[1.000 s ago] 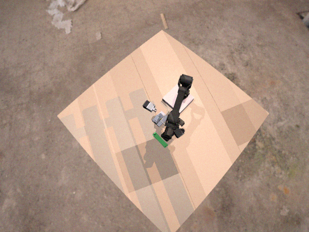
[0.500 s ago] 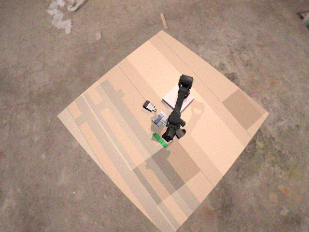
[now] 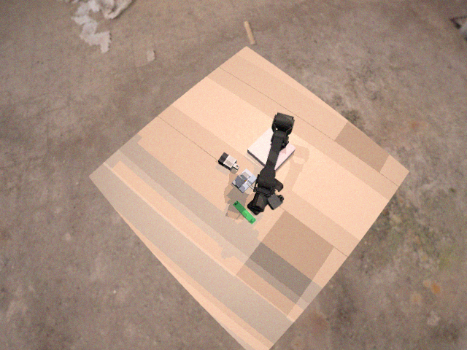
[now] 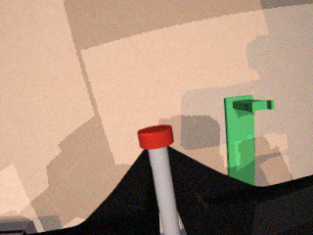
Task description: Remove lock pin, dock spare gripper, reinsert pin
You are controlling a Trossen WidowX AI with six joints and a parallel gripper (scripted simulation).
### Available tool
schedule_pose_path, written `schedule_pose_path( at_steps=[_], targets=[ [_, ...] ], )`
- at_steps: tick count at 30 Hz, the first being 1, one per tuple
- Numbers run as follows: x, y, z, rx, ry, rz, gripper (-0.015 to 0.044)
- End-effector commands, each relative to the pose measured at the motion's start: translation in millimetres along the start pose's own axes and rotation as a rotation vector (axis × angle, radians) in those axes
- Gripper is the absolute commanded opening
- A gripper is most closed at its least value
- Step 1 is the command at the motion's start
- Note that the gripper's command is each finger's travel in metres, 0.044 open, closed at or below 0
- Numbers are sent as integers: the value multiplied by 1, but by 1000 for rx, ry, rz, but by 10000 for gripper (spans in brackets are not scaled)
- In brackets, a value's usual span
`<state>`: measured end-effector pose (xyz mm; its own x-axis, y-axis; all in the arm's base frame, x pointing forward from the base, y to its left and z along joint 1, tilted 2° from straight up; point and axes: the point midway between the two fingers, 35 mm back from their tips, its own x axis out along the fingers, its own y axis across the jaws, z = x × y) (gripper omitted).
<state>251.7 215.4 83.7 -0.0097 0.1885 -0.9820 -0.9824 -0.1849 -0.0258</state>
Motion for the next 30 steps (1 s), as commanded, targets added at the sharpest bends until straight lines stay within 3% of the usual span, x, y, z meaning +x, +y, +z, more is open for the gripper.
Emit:
schedule_pose_path(
  at_steps=[1, 30],
  targets=[
    [1, -1, 0, 0, 0, 0, 0],
    [-3, -77, 43, 30, -4, -12, 0]
  ],
)
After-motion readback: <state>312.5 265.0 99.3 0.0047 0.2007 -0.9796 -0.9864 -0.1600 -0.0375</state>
